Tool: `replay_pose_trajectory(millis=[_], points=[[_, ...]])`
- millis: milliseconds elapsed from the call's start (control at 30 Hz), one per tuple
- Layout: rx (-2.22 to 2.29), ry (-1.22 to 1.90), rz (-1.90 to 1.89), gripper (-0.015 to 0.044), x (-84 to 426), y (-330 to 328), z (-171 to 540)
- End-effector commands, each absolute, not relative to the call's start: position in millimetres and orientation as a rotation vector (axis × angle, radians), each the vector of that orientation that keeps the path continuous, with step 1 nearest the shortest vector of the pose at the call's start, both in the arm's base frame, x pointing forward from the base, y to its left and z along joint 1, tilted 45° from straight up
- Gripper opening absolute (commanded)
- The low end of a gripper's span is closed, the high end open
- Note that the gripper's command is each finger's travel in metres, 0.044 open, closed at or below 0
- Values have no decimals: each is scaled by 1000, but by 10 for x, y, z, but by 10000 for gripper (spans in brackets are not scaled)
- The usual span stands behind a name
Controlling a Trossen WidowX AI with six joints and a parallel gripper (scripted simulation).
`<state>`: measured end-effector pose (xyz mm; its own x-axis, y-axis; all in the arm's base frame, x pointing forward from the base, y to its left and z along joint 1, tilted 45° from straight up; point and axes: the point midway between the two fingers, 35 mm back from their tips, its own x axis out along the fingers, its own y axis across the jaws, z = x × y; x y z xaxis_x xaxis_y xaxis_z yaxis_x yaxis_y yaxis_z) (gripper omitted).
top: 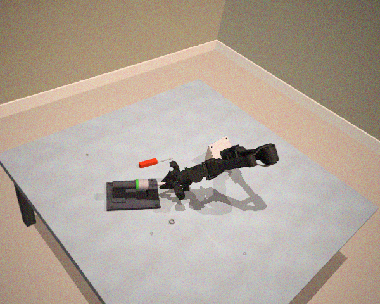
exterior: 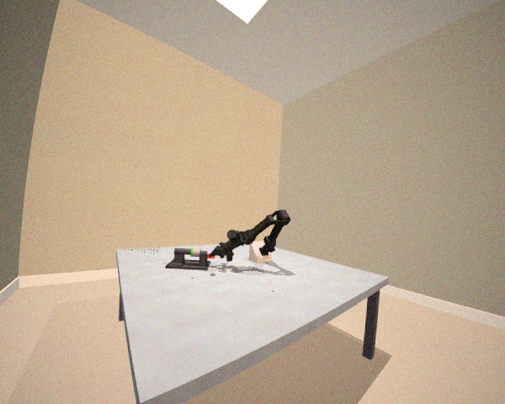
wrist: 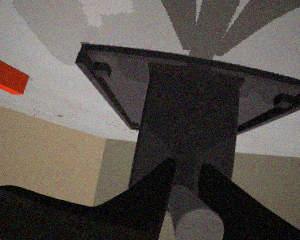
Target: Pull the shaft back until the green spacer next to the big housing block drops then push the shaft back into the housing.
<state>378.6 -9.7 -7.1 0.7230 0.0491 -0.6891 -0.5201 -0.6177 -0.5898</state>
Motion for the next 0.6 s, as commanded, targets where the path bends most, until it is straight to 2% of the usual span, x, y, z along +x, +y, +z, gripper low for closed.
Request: replay_pose_trajectory(millis=[0, 567], points=[[-2085, 352, 865, 0, 3753, -76, -51], [-2085, 352, 865, 0, 3714, -60, -34]])
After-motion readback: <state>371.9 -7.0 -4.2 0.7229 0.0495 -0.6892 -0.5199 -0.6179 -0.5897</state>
